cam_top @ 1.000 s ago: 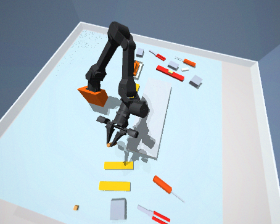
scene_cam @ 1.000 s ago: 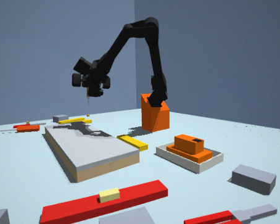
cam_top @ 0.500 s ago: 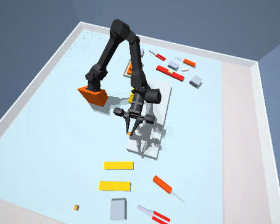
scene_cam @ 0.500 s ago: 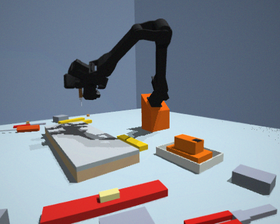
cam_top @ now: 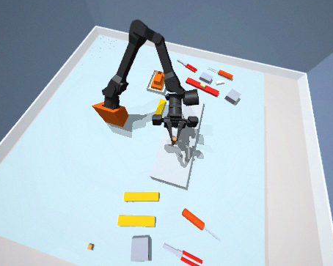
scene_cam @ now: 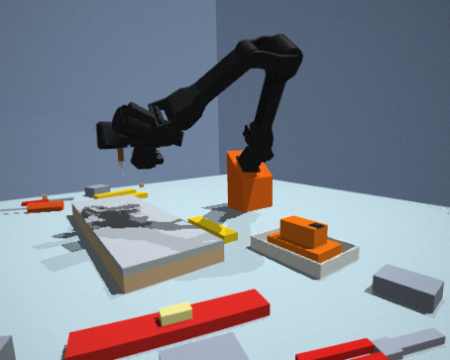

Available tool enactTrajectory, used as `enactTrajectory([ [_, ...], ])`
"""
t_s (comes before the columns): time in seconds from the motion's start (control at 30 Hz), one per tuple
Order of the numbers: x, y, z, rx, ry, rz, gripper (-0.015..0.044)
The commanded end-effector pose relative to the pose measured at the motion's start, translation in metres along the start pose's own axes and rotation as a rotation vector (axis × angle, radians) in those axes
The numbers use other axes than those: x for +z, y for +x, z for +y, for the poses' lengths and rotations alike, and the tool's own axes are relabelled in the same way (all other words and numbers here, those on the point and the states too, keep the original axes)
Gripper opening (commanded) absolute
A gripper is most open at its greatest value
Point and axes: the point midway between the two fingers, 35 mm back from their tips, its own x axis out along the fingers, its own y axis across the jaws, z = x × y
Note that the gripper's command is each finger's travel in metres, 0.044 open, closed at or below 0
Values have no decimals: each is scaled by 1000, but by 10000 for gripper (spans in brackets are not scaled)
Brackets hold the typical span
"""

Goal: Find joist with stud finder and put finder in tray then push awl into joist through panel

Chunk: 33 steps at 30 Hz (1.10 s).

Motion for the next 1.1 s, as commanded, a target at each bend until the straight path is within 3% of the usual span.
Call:
enactTrajectory([
  [0.0, -2, -31, -21, -74, 8, 32, 0],
  [0.53, 14, -136, -56, -312, -5, 65, 0],
  [1.07, 24, -238, -59, -546, 10, 53, 0],
])
